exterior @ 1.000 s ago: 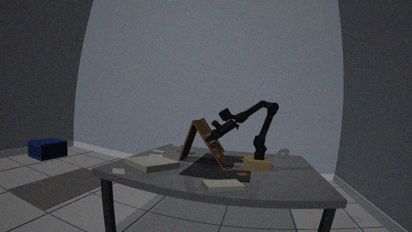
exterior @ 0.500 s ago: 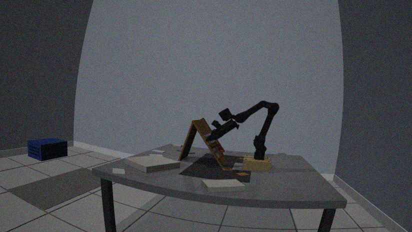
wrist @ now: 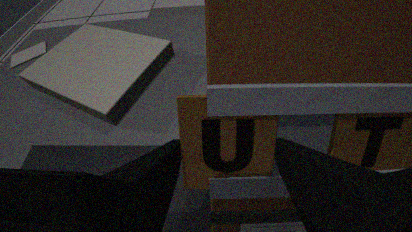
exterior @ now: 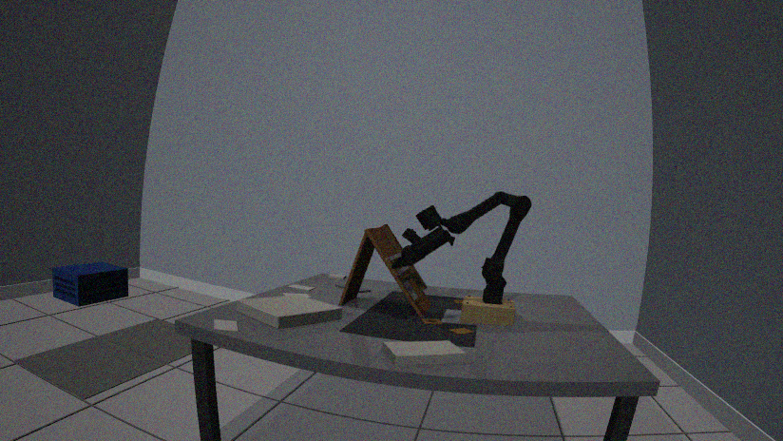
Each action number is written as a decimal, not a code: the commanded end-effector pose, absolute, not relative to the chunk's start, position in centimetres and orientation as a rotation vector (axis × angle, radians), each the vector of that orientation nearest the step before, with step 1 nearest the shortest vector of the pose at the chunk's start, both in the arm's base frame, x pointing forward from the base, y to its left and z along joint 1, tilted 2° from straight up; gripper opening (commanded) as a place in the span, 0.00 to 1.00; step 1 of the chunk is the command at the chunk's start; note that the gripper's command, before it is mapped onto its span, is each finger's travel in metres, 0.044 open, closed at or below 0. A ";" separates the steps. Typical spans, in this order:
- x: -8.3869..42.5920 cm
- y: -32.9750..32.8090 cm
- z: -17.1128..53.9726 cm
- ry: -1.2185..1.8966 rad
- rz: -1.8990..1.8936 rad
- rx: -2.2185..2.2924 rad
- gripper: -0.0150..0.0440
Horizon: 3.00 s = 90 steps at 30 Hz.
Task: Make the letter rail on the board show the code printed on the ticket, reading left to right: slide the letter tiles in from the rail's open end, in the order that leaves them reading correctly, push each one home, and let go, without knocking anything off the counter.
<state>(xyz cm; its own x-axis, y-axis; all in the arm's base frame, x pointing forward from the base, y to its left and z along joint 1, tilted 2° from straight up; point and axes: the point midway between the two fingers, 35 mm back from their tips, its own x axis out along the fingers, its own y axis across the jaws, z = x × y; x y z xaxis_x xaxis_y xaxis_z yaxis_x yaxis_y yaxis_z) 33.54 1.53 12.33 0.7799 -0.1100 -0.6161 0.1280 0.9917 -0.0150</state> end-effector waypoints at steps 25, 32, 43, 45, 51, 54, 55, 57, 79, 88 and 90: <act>33.4 0.4 12.4 0.663 -0.124 0.025 0.25; 33.4 0.0 12.4 0.663 -0.124 0.024 0.25; 33.3 -0.6 12.4 0.663 -0.124 0.024 0.25; 33.3 -0.7 12.4 0.663 -0.124 0.024 0.25; 33.2 -1.0 12.4 0.663 -0.124 0.023 0.25; 33.2 -1.1 12.4 0.663 -0.124 0.023 0.25; 33.2 -1.2 12.4 0.663 -0.124 0.023 0.25; 33.2 -1.1 12.4 0.664 -0.130 0.026 0.34; 31.9 -0.9 13.5 0.664 -0.124 0.023 0.75; 31.4 -0.7 13.9 0.664 -0.124 0.024 0.75; 31.2 -0.6 13.9 0.664 -0.124 0.024 0.75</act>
<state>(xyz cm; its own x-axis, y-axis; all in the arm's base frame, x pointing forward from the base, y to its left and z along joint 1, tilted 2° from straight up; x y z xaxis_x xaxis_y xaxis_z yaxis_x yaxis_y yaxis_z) 31.43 -0.63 13.76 0.7802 -0.1034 -0.6169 0.1165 0.9930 -0.0190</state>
